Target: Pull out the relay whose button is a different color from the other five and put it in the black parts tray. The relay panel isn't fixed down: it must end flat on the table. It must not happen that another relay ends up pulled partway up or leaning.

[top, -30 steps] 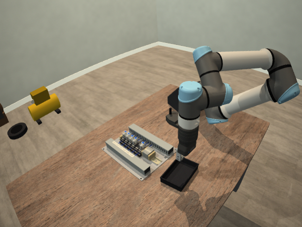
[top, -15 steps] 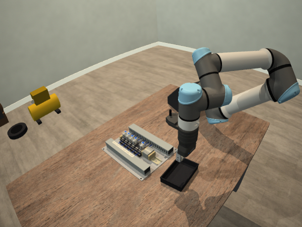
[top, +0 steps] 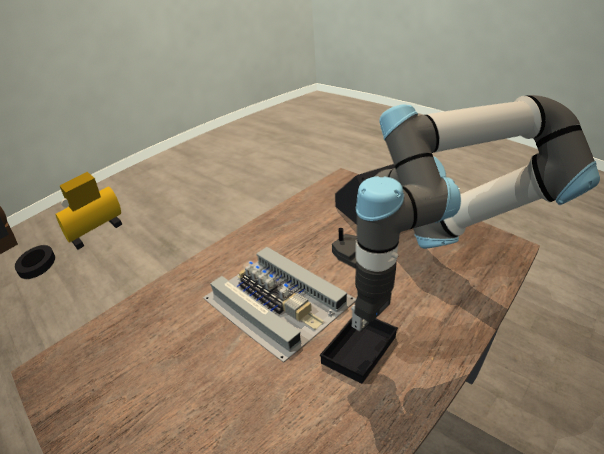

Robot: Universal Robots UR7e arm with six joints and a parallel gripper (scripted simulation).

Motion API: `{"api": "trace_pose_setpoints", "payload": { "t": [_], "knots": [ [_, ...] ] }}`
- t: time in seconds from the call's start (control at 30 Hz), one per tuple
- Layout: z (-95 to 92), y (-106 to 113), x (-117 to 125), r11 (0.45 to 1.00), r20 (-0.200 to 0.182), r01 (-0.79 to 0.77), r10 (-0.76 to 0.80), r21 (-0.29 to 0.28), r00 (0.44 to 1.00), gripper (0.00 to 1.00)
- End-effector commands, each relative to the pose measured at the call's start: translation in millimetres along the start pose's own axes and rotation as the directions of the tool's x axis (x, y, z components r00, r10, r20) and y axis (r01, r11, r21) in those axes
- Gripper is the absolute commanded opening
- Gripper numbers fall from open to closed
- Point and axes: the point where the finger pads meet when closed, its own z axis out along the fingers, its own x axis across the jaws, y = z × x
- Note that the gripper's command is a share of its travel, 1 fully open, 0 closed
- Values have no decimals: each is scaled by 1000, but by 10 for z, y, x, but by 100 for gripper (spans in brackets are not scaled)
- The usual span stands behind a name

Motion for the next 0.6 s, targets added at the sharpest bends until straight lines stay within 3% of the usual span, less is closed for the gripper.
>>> {"api": "trace_pose_setpoints", "payload": {
  "t": [0.0, 0.57],
  "knots": [
    [123, 0, -7, 1000, 2, 0, 0, 1, 1000, 0],
    [482, 0, -8, 1000, 2, 0, 0, 1, 1000, 0]
  ]
}}
